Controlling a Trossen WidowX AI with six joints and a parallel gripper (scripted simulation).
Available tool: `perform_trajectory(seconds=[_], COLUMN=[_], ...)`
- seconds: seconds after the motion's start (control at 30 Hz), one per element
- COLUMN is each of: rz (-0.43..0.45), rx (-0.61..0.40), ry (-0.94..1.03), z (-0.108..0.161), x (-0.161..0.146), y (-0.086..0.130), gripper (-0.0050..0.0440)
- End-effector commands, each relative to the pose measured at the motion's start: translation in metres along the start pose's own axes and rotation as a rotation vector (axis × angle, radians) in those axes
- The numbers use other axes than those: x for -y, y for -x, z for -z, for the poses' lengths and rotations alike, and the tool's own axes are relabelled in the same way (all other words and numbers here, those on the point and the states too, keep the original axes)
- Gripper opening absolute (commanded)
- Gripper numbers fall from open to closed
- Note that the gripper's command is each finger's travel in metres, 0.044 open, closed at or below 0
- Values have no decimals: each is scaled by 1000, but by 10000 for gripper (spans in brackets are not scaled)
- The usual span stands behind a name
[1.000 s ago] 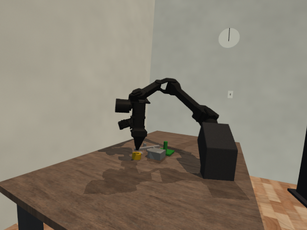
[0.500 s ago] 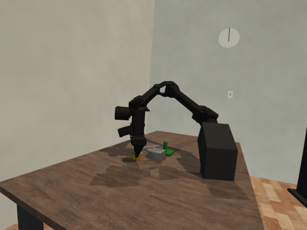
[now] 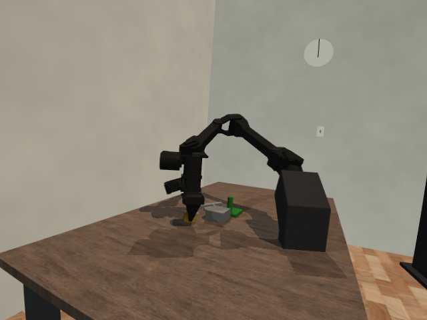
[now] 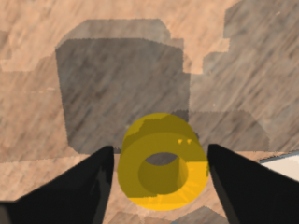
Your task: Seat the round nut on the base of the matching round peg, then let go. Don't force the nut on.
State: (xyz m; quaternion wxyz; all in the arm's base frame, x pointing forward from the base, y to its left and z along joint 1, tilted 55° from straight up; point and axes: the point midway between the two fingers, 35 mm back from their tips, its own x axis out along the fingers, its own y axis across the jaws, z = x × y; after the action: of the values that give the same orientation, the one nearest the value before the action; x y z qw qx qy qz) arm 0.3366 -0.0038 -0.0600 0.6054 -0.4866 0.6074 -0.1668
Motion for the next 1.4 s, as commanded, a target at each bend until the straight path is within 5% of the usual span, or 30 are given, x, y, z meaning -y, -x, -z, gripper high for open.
perform_trajectory(seconds=[0.0, 0.33, 0.53, 1.37], rz=[5, 5, 2, -10], rx=[7, 7, 9, 11], ry=[-4, -4, -3, -1], z=[-1, -1, -3, -7], x=[3, 3, 2, -1], y=[2, 2, 8, 77], gripper=[201, 148, 4, -50])
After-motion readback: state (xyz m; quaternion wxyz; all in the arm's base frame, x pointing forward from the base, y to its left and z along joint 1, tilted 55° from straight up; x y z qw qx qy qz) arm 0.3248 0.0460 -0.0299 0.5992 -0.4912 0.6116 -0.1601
